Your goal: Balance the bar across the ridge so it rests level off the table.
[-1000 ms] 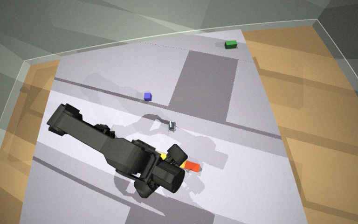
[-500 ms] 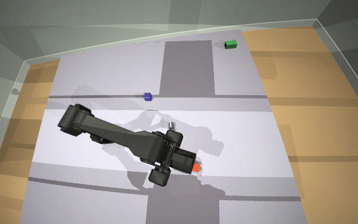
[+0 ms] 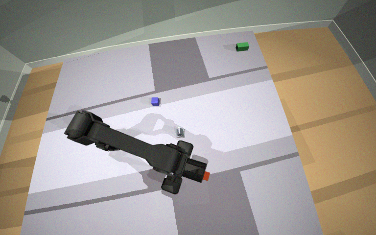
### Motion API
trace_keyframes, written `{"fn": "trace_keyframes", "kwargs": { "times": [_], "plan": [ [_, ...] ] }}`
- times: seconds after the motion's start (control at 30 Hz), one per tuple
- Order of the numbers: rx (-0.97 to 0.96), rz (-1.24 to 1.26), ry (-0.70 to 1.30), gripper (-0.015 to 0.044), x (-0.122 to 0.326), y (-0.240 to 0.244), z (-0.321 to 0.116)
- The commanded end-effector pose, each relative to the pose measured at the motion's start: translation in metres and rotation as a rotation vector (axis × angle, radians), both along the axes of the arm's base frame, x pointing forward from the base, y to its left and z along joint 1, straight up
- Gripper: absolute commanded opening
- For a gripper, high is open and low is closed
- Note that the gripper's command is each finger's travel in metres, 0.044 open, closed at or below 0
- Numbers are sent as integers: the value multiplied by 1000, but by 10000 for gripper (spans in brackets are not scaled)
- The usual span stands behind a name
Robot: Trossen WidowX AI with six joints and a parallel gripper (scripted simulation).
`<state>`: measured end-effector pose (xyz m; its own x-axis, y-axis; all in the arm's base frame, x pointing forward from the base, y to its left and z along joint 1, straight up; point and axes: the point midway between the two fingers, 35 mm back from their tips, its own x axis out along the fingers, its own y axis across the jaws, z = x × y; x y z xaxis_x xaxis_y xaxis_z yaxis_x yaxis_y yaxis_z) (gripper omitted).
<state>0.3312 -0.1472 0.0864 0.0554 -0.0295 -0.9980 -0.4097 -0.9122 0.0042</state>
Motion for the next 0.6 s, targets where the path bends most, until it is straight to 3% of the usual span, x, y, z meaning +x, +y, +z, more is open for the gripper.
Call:
{"fn": "trace_keyframes", "kwargs": {
  "times": [0.0, 0.57],
  "plan": [
    [3, 6, -7, 315, 0, 1, -10],
    [3, 6, -7, 315, 1, 1, -32]
  ]
}}
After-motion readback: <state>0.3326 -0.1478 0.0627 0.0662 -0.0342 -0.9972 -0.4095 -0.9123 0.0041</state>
